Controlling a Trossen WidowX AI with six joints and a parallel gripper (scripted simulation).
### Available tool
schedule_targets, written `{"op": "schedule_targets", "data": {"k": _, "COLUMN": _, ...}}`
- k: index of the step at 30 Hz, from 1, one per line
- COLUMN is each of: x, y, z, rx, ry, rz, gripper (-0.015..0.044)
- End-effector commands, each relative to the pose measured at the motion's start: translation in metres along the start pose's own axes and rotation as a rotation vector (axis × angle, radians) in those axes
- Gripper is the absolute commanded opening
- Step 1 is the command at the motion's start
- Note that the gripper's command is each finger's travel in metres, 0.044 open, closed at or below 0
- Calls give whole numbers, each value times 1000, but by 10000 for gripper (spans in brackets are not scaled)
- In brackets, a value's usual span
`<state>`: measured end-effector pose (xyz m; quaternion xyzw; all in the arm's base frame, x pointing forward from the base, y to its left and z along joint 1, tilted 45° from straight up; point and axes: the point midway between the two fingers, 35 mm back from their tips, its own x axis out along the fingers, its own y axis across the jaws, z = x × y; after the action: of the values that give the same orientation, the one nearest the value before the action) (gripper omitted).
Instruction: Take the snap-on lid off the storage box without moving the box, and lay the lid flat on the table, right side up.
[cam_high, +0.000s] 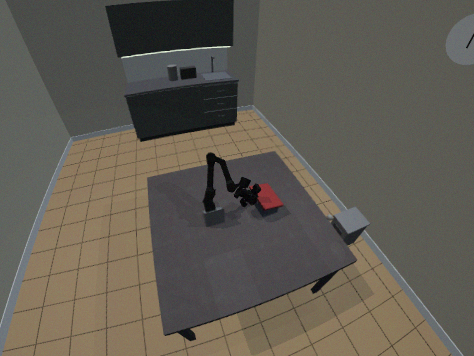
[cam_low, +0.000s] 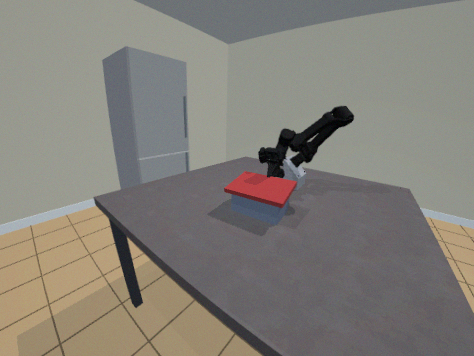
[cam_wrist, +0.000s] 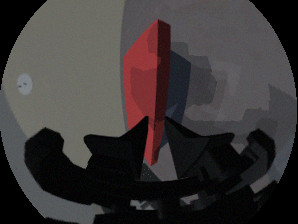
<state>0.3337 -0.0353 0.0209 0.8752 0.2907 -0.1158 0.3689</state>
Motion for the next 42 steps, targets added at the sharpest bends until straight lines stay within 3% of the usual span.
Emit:
{"op": "schedule_targets", "data": {"k": 1, "x": -4, "y": 10, "z": -1, "rx": -14, "ry": 1, "rz": 15, "gripper": 0}}
{"op": "schedule_targets", "data": {"k": 42, "x": -35, "y": 53, "z": -1, "rx": -15, "ry": -1, "rz": 14, "gripper": 0}}
